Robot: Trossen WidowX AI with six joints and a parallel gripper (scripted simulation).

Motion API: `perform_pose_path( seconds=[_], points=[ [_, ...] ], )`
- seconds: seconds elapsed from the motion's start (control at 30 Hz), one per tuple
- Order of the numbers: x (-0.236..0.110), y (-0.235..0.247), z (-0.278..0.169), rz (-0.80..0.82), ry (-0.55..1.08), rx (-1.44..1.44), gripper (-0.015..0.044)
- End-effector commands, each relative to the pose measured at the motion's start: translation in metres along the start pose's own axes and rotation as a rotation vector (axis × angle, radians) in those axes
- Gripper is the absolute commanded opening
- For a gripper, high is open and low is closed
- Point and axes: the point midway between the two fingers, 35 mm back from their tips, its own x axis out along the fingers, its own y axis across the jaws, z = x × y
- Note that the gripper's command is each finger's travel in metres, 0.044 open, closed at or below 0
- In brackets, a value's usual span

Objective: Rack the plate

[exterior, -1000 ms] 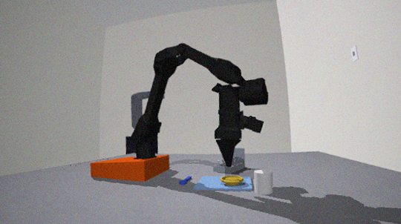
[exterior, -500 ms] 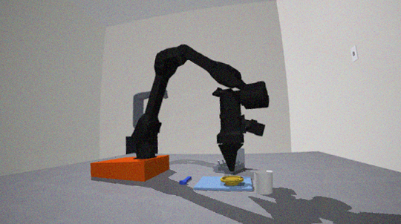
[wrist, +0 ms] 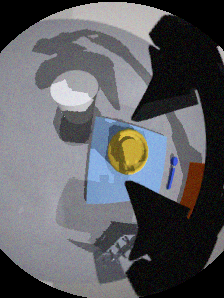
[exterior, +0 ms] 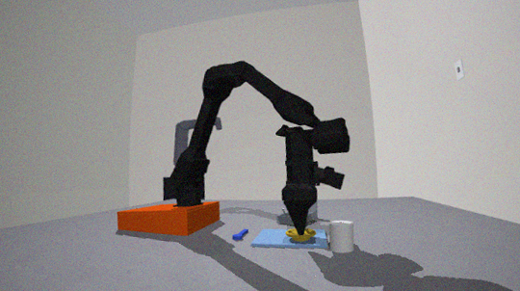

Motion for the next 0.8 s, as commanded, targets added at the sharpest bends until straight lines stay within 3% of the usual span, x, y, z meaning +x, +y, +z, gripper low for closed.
perform_pose_path(
  seconds=[0.0, 0.27, 0.33, 0.53, 0.77],
  points=[
    [0.007, 0.001, -0.002, -0.001, 0.004, 0.003, 0.04],
    [0.018, 0.002, -0.002, -0.001, 0.004, 0.003, 0.04],
    [0.018, 0.002, -0.002, -0.001, 0.004, 0.003, 0.0354],
    [0.018, 0.002, -0.002, -0.001, 0.004, 0.003, 0.0354],
    [0.018, 0.002, -0.002, -0.001, 0.004, 0.003, 0.0308]
  ],
)
